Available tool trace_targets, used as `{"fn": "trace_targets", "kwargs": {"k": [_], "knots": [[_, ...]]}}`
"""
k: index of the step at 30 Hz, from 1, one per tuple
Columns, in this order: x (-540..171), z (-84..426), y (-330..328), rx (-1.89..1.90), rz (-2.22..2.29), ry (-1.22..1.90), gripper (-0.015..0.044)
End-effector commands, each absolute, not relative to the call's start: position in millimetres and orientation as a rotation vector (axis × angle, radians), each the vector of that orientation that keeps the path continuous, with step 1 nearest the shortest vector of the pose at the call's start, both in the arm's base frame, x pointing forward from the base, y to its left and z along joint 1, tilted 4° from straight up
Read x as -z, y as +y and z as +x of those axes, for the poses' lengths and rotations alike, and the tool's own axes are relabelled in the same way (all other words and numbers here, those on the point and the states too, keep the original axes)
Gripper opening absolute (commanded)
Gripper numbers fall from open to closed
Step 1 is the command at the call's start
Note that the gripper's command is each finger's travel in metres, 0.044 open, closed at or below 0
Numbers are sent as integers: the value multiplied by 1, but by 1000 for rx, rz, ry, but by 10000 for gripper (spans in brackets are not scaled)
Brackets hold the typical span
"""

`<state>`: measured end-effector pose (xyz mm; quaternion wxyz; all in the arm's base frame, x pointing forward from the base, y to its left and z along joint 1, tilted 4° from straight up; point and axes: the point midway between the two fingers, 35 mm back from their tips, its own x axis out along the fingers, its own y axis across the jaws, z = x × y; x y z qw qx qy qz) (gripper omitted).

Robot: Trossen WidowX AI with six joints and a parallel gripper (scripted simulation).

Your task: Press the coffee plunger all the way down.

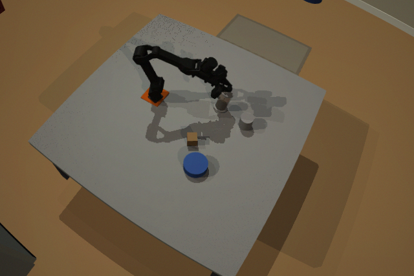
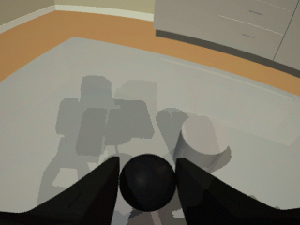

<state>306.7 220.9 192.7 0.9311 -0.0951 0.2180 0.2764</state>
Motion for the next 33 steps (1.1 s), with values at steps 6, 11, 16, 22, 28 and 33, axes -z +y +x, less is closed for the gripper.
{"fn": "trace_targets", "kwargs": {"k": [6, 11, 16, 22, 28, 33], "knots": [[-192, 307, 221, -566, -196, 449, 354], [-192, 307, 221, -566, -196, 449, 440], [-215, 300, 219, -565, -199, 453, 440], [-273, 273, 205, -564, -207, 464, 440], [-266, 275, 206, -563, -207, 463, 440], [-270, 275, 205, -563, -207, 463, 440]]}}
